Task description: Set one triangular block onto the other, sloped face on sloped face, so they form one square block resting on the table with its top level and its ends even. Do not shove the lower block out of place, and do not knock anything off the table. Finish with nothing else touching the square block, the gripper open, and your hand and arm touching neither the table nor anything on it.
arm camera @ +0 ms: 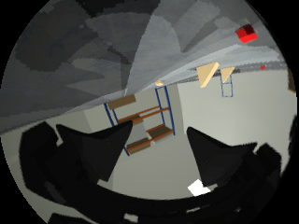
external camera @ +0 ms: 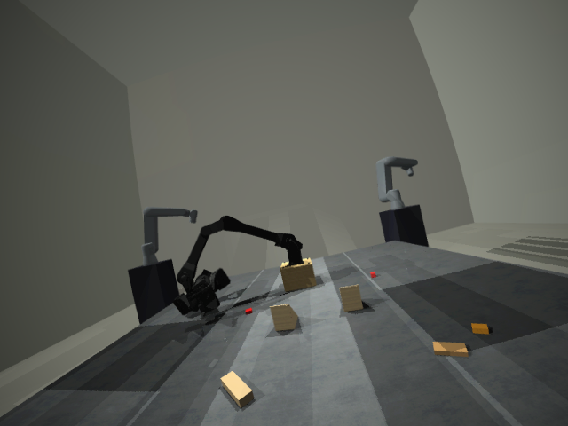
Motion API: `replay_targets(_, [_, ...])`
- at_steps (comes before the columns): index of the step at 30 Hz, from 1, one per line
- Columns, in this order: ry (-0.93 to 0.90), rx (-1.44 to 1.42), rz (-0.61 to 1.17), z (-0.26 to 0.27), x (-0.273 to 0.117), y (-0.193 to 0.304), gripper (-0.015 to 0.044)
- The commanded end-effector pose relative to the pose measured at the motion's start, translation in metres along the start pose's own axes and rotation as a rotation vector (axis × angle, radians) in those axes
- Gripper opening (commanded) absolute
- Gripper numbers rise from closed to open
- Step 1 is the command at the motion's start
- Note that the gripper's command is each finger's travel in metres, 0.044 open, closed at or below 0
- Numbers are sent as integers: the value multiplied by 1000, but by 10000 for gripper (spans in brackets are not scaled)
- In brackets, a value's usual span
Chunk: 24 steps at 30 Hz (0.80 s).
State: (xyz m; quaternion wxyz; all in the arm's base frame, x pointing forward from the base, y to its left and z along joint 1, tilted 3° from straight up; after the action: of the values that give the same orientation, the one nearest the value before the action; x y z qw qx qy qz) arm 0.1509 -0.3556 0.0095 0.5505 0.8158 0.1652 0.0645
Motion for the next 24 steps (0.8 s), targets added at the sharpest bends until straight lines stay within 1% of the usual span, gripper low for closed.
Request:
replay_targets(1, [12, -13, -12, 0, 3, 1, 426])
replay_targets(2, [48, -51, -48, -1, 11, 3, 440])
replay_targets(5, [265, -275, -232, -10, 59, 16, 440])
replay_targets(9, [599, -602, -444, -30, 124, 30, 440])
replay_targets(13, [960, -936, -604, -60, 184, 43, 440])
replay_targets(17, [1346, -1265, -713, -99, 239, 54, 440])
replay_targets(22, [1853, -1652, -788, -160, 300, 68, 440])
replay_targets(24, [1985, -1743, -798, -178, 314, 72, 440])
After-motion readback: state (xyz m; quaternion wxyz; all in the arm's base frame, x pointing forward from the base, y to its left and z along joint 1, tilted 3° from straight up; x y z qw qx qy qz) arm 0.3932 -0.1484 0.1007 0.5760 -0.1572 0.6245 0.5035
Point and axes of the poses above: the point midway between the two fingers, 35 mm back from their tips, its own x axis out along the fingers, its own z axis across the jaws, y = z × x, the point moved 9 cm from there along -x, back along the fingers, and after that the axes turned 1 degree about x, right-handed, at the moved point
